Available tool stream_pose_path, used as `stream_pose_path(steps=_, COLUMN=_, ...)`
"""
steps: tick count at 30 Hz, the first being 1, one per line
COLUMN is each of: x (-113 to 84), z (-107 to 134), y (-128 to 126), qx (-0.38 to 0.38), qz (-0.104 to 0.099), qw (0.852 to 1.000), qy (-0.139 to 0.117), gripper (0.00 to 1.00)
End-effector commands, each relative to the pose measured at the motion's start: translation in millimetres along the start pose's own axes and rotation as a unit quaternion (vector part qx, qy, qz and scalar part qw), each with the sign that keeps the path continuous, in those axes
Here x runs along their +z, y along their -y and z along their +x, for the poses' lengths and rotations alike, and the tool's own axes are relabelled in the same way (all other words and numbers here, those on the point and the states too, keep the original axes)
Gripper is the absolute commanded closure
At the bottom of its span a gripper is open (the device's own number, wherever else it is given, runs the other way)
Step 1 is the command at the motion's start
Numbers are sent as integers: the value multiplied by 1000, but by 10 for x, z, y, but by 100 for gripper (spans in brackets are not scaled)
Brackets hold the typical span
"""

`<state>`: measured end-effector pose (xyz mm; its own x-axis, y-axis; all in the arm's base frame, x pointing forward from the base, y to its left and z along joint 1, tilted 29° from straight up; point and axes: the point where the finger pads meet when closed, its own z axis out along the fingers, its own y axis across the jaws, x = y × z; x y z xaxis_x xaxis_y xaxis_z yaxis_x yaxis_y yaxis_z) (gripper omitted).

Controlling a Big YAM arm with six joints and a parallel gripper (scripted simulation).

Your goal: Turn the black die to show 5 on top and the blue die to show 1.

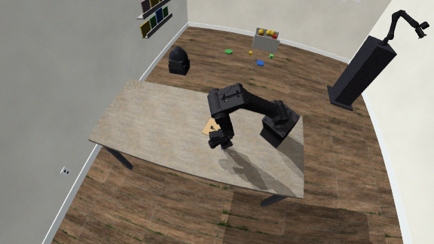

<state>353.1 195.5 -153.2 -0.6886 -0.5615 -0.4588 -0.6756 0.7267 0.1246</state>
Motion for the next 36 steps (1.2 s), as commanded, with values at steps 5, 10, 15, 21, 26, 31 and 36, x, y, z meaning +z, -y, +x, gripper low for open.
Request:
stream_pose_path(steps=5, x=-12, z=-74, y=-26, qx=-4, qz=1, qw=1000, qy=8, gripper=88)
stream_pose_path(steps=10, x=-12, z=-74, y=-26, qx=-4, qz=1, qw=1000, qy=8, gripper=88)
stream_pose_path(steps=15, x=-12, z=-74, y=-26, qx=-4, qz=1, qw=1000, qy=8, gripper=88)
stream_pose_path(steps=21, x=-12, z=-74, y=-26, qx=-4, qz=1, qw=1000, qy=8, gripper=88)
stream_pose_path(steps=26, x=-12, z=-74, y=-26, qx=-4, qz=1, qw=1000, qy=8, gripper=88)
stream_pose_path(steps=31, x=-17, z=-76, y=-26, qx=-4, qz=1, qw=1000, qy=8, gripper=88)
stream_pose_path(steps=36, x=-197, z=14, y=28, qx=1, qz=2, qw=1000, qy=2, gripper=88)
